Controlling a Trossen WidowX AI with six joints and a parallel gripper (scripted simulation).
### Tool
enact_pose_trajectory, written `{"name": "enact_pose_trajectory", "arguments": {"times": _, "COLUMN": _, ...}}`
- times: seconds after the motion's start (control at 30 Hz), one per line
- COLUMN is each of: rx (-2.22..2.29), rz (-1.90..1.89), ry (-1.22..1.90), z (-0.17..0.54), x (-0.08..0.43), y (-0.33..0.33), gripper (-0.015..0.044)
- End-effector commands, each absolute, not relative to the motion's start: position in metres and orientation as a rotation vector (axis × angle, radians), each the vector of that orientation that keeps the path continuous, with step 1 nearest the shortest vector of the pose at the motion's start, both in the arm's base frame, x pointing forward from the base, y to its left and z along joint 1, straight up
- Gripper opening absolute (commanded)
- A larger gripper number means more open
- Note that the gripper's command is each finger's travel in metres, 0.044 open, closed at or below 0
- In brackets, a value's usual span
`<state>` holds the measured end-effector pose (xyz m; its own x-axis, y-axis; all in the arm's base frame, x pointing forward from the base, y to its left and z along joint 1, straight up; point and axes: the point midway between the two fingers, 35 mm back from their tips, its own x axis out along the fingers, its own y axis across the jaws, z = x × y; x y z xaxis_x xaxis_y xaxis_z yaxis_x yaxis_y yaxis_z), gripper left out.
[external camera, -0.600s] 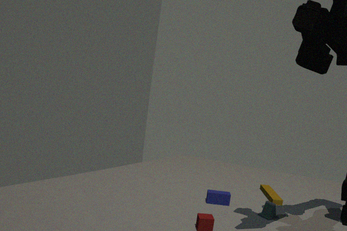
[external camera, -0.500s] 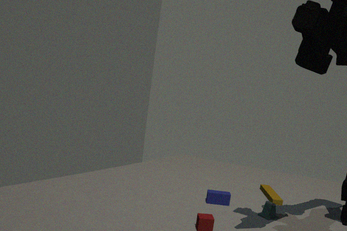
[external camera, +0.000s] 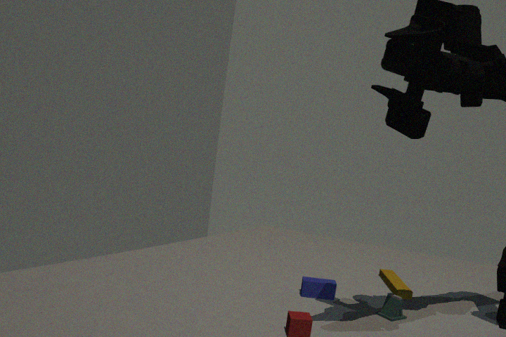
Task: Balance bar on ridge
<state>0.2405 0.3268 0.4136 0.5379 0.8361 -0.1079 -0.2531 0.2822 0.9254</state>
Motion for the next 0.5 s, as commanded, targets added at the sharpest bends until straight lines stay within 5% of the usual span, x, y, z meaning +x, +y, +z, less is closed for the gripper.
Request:
{"name": "enact_pose_trajectory", "arguments": {"times": 0.0, "rx": 1.008, "rz": 0.727, "ry": 0.676, "z": 0.399, "x": 0.262, "y": 0.316, "gripper": 0.0315}}
{"name": "enact_pose_trajectory", "arguments": {"times": 0.47, "rx": 0.943, "rz": 0.439, "ry": 0.689, "z": 0.348, "x": 0.329, "y": 0.258, "gripper": 0.0315}}
